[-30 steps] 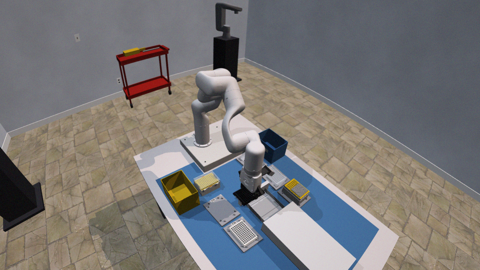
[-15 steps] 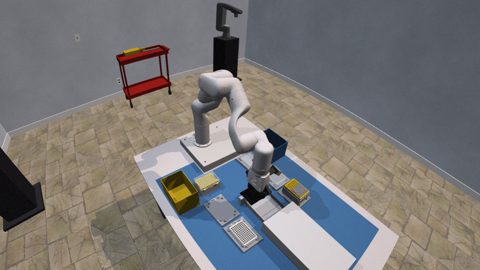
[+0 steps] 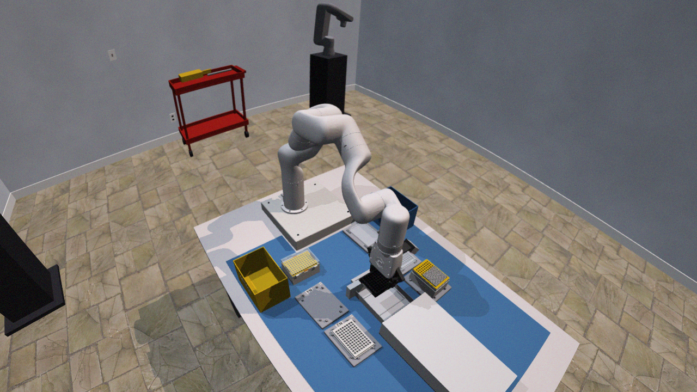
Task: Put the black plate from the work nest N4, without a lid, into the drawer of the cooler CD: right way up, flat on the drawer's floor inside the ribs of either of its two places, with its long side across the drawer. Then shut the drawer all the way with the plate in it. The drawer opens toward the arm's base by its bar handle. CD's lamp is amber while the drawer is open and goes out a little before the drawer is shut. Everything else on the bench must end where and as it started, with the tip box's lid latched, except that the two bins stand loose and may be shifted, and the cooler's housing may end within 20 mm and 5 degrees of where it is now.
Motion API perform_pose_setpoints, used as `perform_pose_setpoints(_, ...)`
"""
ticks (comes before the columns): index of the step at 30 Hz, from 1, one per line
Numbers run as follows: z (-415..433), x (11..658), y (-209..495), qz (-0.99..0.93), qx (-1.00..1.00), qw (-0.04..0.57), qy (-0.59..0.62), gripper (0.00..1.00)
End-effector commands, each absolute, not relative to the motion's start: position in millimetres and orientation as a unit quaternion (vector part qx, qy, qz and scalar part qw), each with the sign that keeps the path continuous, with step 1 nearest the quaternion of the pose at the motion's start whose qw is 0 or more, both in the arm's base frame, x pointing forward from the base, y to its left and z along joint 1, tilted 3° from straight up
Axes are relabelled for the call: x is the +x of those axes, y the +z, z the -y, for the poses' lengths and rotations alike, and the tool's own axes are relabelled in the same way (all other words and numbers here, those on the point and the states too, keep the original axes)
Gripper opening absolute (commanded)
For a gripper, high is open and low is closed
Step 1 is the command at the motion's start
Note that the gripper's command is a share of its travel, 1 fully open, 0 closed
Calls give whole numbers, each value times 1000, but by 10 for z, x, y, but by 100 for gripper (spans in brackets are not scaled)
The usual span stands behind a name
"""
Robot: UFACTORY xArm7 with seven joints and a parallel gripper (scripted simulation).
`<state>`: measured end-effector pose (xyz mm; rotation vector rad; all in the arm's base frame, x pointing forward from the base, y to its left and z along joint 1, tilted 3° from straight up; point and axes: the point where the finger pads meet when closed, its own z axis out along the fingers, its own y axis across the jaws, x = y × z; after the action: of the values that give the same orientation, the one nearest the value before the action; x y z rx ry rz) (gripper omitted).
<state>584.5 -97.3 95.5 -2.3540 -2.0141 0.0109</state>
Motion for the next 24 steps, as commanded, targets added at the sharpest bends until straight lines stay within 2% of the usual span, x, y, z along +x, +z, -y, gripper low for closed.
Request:
perform_pose_setpoints(1, 898, 5920, 979, 651, -759, 20, 2, 0)
perform_pose_setpoints(24, 785, 6010, 897, 651, -759, 20, 2, 0)
